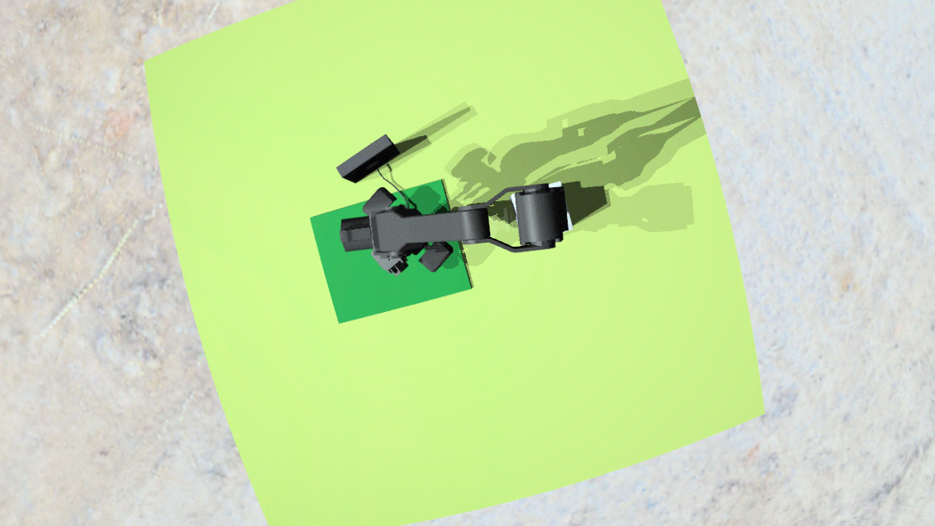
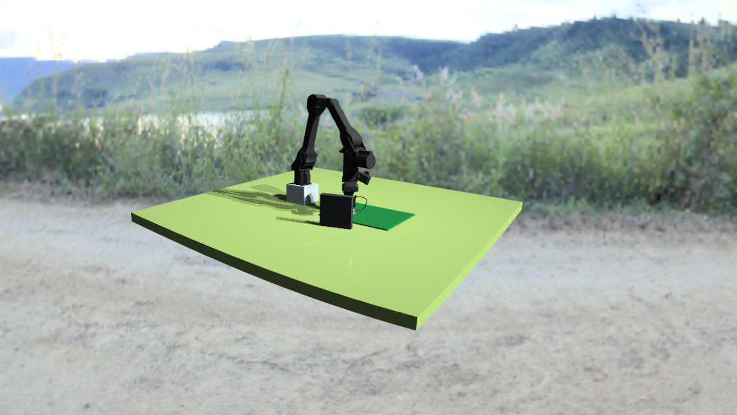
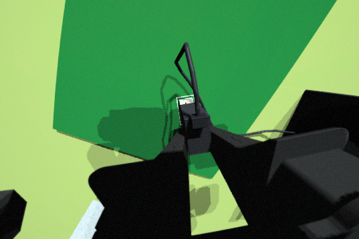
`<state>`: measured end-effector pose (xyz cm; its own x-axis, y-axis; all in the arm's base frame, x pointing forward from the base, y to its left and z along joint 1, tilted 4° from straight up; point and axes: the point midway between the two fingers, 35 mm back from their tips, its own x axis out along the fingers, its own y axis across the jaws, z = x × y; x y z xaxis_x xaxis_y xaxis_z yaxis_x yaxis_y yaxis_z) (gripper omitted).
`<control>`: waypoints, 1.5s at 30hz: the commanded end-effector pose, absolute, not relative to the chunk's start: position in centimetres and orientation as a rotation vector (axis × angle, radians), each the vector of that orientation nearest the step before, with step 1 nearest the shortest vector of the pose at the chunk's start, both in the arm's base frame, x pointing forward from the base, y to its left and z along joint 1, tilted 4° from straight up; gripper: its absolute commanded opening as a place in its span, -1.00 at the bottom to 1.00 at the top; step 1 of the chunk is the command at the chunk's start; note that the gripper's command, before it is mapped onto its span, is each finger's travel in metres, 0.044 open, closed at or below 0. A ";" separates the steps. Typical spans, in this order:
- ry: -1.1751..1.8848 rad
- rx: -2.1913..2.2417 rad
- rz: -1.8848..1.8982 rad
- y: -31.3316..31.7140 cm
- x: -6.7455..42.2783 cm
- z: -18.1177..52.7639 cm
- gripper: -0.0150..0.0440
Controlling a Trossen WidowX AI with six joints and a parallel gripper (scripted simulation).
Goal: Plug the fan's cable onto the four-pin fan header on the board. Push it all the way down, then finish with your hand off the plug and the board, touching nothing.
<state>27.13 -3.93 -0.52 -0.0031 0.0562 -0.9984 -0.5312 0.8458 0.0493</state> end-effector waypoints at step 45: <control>1.519 -0.392 0.475 -3.9 27.1 -1.1 -0.49</control>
<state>27.11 -3.90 -0.98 -0.0042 0.0564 -0.9984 -0.5300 0.8465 0.0500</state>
